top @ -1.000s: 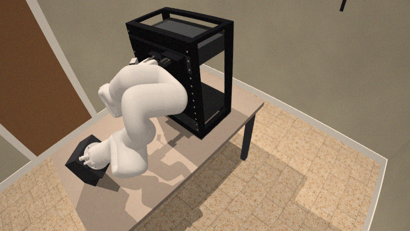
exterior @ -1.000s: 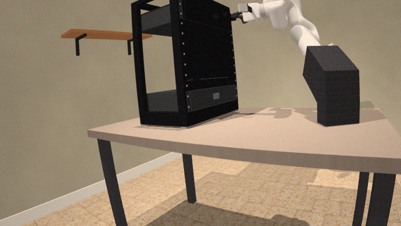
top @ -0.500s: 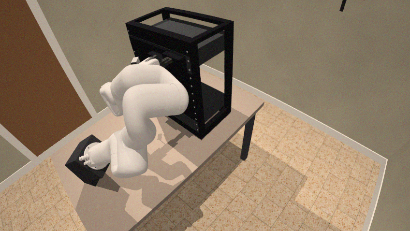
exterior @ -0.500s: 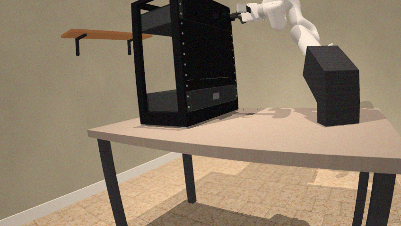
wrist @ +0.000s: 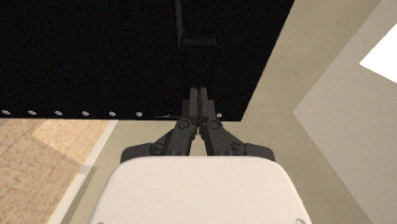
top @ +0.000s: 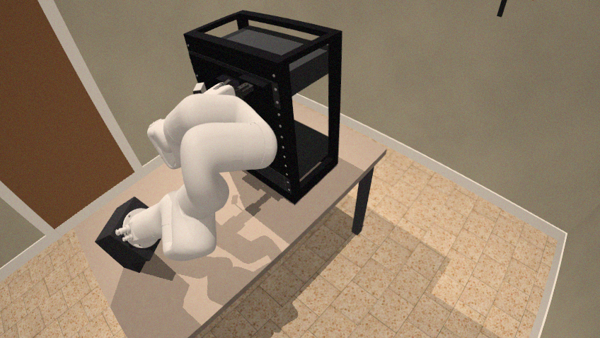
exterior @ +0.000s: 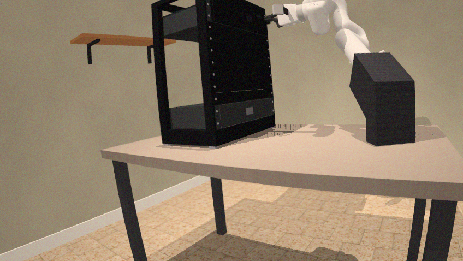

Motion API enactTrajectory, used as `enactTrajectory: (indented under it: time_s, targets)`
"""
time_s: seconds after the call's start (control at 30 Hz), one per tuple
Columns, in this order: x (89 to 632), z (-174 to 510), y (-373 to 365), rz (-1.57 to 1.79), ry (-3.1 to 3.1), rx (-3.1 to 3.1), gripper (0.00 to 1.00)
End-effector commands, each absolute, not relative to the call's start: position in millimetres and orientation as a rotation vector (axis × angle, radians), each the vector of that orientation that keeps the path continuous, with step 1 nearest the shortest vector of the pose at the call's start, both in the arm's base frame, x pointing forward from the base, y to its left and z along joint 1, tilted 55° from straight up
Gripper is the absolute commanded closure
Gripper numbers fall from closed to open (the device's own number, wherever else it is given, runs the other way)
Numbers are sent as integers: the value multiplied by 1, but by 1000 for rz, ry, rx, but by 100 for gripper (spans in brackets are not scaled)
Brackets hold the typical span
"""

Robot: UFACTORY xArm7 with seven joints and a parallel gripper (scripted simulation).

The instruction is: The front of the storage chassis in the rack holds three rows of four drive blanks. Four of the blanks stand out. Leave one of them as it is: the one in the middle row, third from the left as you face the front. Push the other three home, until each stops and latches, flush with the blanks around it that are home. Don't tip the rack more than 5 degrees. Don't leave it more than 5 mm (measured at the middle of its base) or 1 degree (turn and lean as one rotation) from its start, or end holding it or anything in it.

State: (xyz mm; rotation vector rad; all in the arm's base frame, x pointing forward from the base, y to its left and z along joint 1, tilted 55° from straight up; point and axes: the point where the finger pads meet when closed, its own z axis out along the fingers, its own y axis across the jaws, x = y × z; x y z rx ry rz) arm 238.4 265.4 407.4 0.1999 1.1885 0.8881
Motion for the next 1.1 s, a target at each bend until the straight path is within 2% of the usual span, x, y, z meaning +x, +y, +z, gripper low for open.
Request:
enactTrajectory:
  time_s: [0.0, 1.07]
  targets:
    - [241, 410, 268, 892, 1188, 199, 100]
    - [248, 413, 271, 892, 1188, 199, 100]
